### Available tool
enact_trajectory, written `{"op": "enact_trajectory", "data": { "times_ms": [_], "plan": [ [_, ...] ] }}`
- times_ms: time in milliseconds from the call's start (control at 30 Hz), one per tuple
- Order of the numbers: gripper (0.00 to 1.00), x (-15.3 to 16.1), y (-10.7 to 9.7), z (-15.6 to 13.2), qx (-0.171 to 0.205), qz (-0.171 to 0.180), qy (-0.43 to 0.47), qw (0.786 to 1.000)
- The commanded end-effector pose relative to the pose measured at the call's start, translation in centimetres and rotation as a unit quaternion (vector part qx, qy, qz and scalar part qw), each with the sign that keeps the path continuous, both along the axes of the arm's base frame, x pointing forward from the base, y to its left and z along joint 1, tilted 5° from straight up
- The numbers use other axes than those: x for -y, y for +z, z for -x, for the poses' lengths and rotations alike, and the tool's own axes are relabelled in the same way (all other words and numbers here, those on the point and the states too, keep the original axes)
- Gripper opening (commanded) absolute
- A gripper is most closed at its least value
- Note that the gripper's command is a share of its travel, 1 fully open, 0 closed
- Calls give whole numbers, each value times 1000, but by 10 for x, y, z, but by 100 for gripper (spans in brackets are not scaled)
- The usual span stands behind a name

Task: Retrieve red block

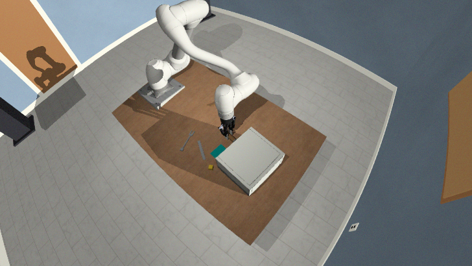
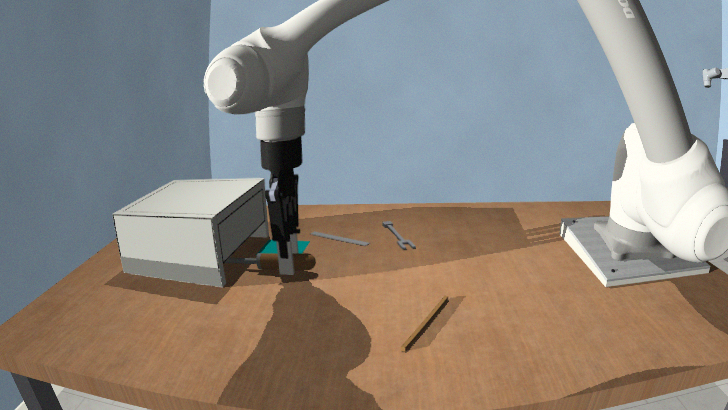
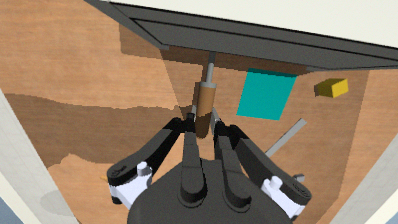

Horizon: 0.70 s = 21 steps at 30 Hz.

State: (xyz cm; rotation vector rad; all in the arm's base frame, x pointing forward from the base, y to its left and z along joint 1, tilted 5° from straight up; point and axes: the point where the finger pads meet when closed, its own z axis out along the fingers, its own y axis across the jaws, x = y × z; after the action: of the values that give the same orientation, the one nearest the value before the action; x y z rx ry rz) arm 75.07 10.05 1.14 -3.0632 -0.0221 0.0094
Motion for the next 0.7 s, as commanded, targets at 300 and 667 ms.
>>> {"op": "enact_trajectory", "data": {
  "times_ms": [300,667],
  "plan": [
    [0,0,0,-15,0,0,0,1000],
    [0,-1,0,-24,0,0,0,1000]
  ]
}}
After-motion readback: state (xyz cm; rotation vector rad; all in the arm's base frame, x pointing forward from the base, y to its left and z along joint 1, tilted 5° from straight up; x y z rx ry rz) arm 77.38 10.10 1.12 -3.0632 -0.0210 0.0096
